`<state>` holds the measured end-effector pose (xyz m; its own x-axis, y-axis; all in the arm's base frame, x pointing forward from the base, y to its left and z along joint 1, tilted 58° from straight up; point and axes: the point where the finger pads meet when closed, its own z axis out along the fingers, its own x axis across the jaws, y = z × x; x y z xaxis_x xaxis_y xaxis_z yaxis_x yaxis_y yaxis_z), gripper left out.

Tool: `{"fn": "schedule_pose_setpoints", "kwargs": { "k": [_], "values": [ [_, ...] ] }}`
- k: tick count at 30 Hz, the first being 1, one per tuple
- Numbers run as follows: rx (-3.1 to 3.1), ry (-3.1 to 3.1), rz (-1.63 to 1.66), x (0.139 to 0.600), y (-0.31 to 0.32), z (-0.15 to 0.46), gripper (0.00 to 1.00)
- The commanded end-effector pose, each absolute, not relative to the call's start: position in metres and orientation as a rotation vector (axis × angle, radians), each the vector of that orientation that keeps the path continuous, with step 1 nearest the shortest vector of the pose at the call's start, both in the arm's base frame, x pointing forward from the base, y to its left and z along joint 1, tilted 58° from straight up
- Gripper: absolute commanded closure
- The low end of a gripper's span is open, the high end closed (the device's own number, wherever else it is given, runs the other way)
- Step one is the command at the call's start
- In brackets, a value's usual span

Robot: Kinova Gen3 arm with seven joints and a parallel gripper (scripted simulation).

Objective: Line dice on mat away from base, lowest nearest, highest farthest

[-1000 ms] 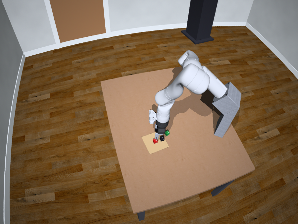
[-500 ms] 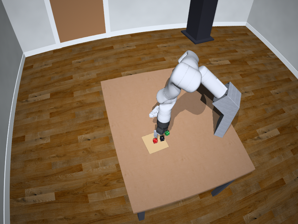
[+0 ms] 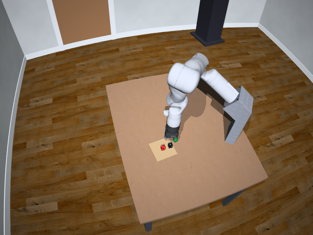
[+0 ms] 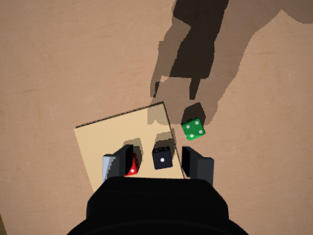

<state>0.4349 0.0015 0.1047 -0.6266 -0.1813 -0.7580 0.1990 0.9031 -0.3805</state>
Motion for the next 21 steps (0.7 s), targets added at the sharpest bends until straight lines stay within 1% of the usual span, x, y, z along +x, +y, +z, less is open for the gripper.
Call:
{"fn": "schedule_pose_setpoints", "kwargs": {
  "k": [1,12,21],
  "values": [
    [0.157,2.168,-0.478,0.43,-0.003,0.102,0.0],
    [0.762,1.989,-0.182,0.411,-0.015,0.091,0.0],
    [1.004,1.87,-0.059,0.403,-0.02,0.087,0.0]
  ]
}}
